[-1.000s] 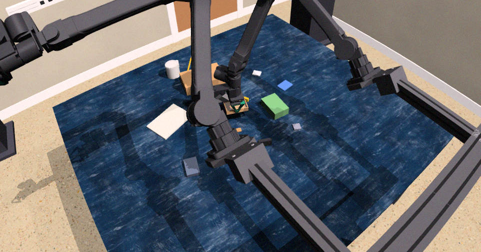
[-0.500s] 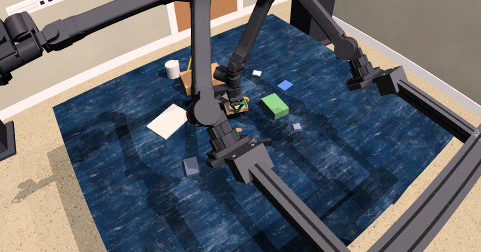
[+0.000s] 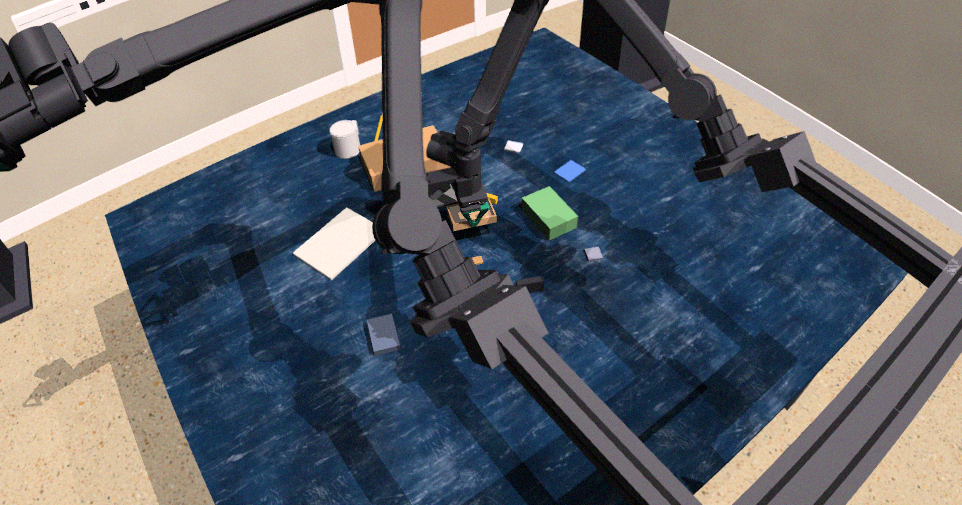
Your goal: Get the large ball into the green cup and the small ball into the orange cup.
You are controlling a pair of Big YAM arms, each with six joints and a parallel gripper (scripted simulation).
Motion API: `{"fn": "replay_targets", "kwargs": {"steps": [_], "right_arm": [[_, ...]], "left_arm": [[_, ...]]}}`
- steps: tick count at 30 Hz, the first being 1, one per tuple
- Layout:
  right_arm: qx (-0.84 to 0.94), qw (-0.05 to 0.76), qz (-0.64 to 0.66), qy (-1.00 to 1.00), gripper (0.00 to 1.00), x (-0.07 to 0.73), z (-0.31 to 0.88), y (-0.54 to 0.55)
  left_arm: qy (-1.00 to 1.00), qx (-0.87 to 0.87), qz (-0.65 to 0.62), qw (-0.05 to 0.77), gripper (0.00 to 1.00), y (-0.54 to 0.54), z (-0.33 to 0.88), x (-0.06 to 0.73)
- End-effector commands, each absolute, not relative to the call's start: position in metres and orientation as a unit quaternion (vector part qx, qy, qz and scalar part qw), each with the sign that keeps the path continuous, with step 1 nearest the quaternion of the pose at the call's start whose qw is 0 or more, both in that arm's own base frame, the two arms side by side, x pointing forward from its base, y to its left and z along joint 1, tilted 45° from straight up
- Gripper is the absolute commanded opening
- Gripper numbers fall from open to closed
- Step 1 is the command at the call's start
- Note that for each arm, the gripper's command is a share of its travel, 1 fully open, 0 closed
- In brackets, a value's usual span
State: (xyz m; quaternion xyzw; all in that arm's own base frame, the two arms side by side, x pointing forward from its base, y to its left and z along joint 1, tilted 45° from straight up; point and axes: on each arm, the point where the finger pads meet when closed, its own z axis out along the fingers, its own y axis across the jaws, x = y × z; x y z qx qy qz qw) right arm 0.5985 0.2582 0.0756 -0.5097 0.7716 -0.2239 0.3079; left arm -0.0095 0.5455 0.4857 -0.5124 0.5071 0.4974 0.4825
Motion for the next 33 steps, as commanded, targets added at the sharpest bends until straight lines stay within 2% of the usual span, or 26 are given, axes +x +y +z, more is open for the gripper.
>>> {"fn": "replay_targets", "kwargs": {"steps": [1, 24, 33], "right_arm": [[-0.497, 0.31, -0.222, 0.779, 0.7, 0.608, 0.087, 0.252], [-0.5, 0.325, -0.233, 0.768, 0.7, 0.608, 0.093, 0.252], [-0.527, 0.251, -0.15, 0.798, 0.7, 0.607, 0.076, 0.25]], "left_arm": [[0.487, -0.509, 0.513, 0.491, 1.0, 0.541, 0.505, -0.024], [0.487, -0.509, 0.513, 0.491, 1.0, 0.541, 0.505, -0.024], [0.487, -0.509, 0.513, 0.491, 1.0, 0.541, 0.505, -0.024]]}}
